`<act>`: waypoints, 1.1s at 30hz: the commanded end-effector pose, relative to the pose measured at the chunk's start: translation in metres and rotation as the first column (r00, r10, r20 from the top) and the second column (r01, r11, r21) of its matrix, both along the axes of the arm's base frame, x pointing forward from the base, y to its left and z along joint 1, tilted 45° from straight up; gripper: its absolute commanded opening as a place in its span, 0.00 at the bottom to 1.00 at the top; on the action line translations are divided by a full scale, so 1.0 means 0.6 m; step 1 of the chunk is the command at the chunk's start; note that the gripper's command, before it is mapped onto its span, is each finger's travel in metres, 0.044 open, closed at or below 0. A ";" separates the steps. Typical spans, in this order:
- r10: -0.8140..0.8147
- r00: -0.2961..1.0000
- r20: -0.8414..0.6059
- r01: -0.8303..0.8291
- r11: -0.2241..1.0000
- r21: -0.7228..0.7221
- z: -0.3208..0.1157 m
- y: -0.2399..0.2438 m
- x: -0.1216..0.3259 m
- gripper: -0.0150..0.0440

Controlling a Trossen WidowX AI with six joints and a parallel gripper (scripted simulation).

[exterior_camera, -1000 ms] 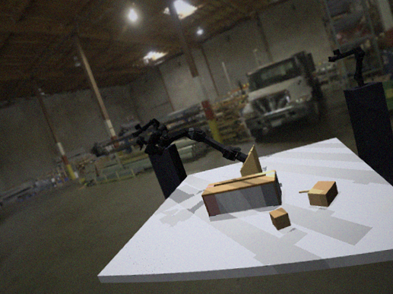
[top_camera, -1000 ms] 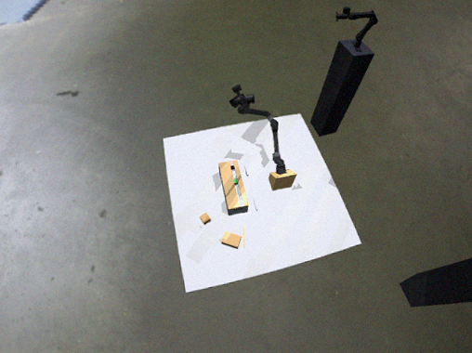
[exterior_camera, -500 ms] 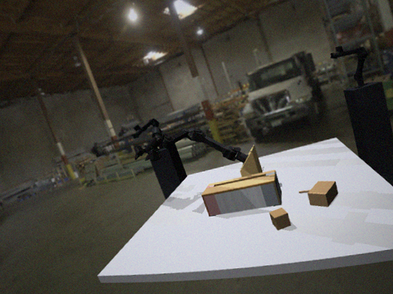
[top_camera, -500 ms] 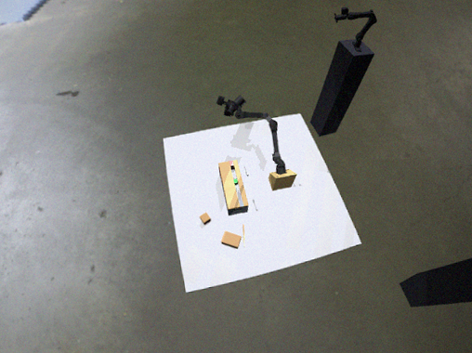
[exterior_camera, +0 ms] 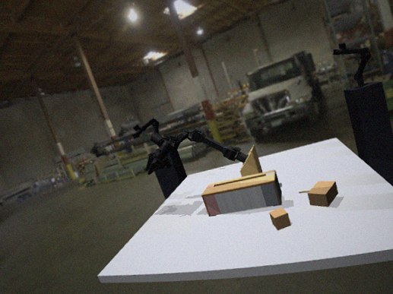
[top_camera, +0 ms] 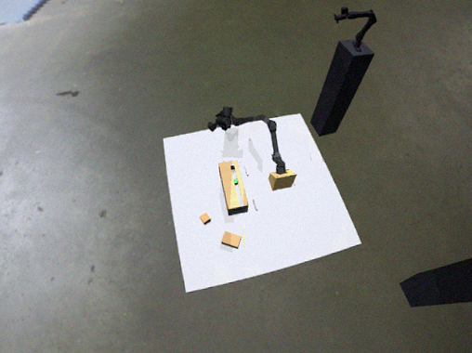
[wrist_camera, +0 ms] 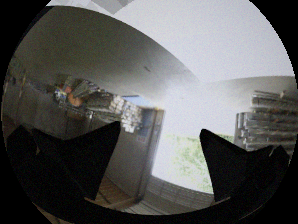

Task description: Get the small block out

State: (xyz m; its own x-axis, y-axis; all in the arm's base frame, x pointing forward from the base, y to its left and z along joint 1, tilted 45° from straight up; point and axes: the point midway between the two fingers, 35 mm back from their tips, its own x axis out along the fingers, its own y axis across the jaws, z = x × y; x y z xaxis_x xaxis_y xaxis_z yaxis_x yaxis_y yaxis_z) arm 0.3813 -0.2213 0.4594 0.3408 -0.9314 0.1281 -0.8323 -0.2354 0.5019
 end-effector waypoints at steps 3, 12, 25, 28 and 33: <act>0.167 0.856 -0.489 -0.158 0.986 0.060 -0.151 0.047 0.068 0.93; 0.339 0.392 -0.855 -0.306 0.925 0.227 -0.333 0.121 0.075 0.93; 0.415 -0.473 -0.777 -0.286 0.762 0.581 -0.551 0.235 -0.052 0.93; 0.397 -0.641 -0.656 -0.228 0.718 0.658 -0.584 0.258 -0.101 0.93; 0.370 -0.773 -0.515 -0.155 0.678 0.719 -0.607 0.278 -0.150 0.93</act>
State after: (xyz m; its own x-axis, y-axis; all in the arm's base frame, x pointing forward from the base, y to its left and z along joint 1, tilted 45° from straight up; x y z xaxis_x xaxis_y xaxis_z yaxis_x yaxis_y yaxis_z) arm 0.3264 -0.0690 0.1143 0.1119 -0.4688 -0.8762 0.9439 -0.2255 0.2412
